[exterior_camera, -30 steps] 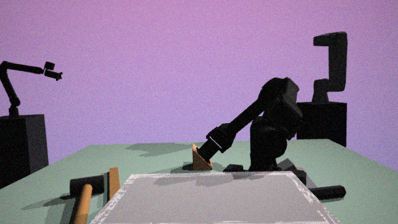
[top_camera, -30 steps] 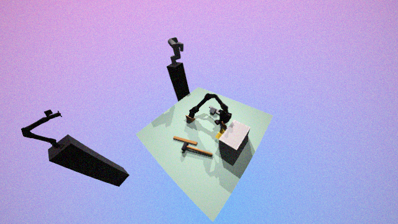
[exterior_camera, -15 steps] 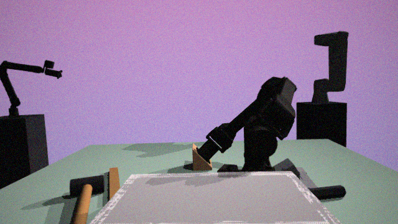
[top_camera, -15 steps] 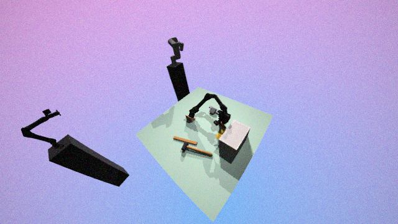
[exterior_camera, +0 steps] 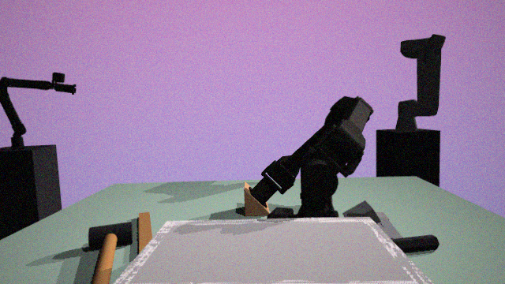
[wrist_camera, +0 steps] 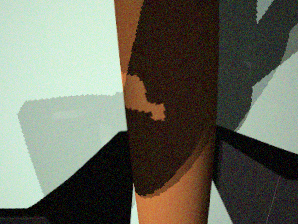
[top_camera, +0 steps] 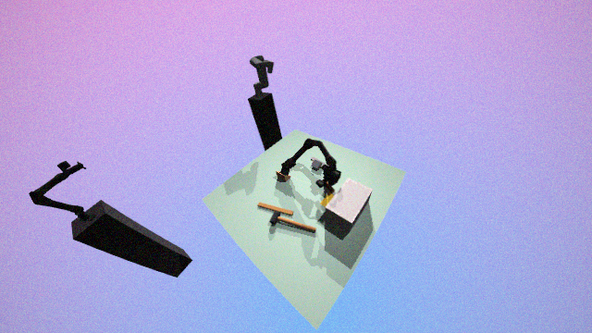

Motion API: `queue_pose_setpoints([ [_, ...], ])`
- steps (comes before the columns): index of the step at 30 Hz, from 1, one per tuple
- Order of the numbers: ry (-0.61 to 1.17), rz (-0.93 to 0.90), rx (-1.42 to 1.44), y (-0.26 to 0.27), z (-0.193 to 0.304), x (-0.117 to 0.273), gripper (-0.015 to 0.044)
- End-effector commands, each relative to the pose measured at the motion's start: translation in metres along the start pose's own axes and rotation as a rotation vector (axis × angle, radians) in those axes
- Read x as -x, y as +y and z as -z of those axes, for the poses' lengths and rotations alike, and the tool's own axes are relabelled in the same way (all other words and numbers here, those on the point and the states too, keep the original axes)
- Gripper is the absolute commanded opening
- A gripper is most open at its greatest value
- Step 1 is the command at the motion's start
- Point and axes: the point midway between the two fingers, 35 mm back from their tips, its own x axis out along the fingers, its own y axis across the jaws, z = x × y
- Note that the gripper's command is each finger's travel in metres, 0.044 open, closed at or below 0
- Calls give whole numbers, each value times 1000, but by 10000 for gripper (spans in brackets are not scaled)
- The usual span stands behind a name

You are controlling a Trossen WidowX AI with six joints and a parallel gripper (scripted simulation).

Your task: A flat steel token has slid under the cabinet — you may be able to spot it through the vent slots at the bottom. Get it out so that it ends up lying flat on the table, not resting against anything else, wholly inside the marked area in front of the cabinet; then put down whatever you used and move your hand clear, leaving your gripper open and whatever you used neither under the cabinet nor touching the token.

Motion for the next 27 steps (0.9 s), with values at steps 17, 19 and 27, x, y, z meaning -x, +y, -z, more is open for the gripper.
queue_pose_setpoints([
  [17,-1,9,-3,-23,-2,-1,0],
  [19,-1,9,-3,-23,-2,-1,0],
  [27,-1,9,-3,-23,3,-1,0],
])
